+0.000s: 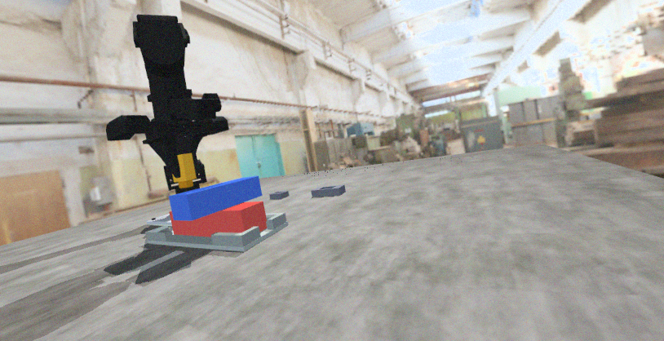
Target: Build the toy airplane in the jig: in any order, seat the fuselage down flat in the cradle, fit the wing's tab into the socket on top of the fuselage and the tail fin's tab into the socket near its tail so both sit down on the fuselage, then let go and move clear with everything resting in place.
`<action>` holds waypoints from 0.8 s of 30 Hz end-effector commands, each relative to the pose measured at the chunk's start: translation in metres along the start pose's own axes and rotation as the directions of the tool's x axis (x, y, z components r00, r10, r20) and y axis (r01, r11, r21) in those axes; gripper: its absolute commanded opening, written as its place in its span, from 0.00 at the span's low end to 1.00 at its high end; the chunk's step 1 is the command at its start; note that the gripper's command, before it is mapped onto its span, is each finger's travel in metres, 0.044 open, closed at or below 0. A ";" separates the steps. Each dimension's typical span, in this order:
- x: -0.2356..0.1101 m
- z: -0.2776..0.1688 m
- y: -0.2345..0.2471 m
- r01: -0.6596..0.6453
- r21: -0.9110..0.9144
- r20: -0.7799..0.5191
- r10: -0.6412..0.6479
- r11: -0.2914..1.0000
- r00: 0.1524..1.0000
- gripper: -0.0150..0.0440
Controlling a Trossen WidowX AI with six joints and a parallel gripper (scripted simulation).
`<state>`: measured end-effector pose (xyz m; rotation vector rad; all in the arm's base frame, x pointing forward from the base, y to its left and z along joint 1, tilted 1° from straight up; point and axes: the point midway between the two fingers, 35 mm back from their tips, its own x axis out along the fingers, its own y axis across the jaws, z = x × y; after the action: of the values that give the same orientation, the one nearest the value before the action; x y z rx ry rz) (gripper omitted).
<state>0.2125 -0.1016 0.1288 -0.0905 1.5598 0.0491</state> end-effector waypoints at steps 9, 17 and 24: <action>0.001 -0.001 -0.001 0.002 -0.003 -0.003 -0.002 1.000 1.000 0.37; 0.010 0.000 -0.001 0.002 -0.003 -0.003 -0.002 1.000 1.000 0.37; 0.021 0.000 -0.001 0.002 -0.003 -0.003 -0.002 1.000 1.000 0.37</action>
<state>0.2140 -0.1035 0.1133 -0.0924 1.5550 0.0469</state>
